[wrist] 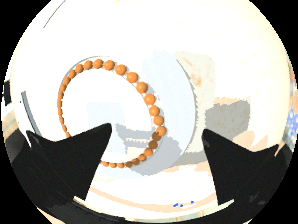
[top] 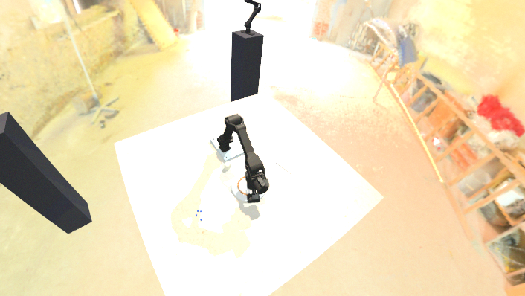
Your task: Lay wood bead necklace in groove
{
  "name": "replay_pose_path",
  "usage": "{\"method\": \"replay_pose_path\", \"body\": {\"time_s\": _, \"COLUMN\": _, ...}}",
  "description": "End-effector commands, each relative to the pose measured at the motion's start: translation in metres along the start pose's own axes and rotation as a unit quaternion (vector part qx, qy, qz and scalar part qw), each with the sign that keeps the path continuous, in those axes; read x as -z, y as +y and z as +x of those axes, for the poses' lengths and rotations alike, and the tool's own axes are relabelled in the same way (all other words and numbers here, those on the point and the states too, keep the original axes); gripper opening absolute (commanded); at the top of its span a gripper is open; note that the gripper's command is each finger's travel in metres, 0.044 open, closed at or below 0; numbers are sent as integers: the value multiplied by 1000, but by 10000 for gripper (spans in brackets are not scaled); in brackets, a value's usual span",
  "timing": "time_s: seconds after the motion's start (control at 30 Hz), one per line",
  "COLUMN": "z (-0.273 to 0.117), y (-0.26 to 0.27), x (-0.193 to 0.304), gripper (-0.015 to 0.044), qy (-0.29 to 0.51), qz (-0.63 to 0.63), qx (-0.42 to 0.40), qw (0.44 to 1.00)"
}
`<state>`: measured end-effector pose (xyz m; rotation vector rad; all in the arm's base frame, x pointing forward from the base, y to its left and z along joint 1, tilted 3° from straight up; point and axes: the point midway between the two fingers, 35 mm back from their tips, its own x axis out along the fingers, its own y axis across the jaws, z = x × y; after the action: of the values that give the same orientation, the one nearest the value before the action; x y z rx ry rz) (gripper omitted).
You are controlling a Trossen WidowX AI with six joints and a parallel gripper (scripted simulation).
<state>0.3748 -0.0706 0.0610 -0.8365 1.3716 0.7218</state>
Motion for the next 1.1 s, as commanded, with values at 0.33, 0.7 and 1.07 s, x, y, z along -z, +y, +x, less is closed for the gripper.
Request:
{"method": "replay_pose_path", "body": {"time_s": 0.33, "z": -3, "y": -1, "x": 0, "gripper": 440, "qy": -2, "qz": -3, "qx": 0, "qw": 1000}}
{"method": "replay_pose_path", "body": {"time_s": 0.7, "z": -15, "y": -2, "x": 0, "gripper": 361, "qy": -2, "qz": 1, "qx": 0, "qw": 1000}}
{"method": "replay_pose_path", "body": {"time_s": 1.07, "z": -24, "y": -3, "x": 1, "gripper": 120, "qy": -2, "qz": 9, "qx": 0, "qw": 1000}}
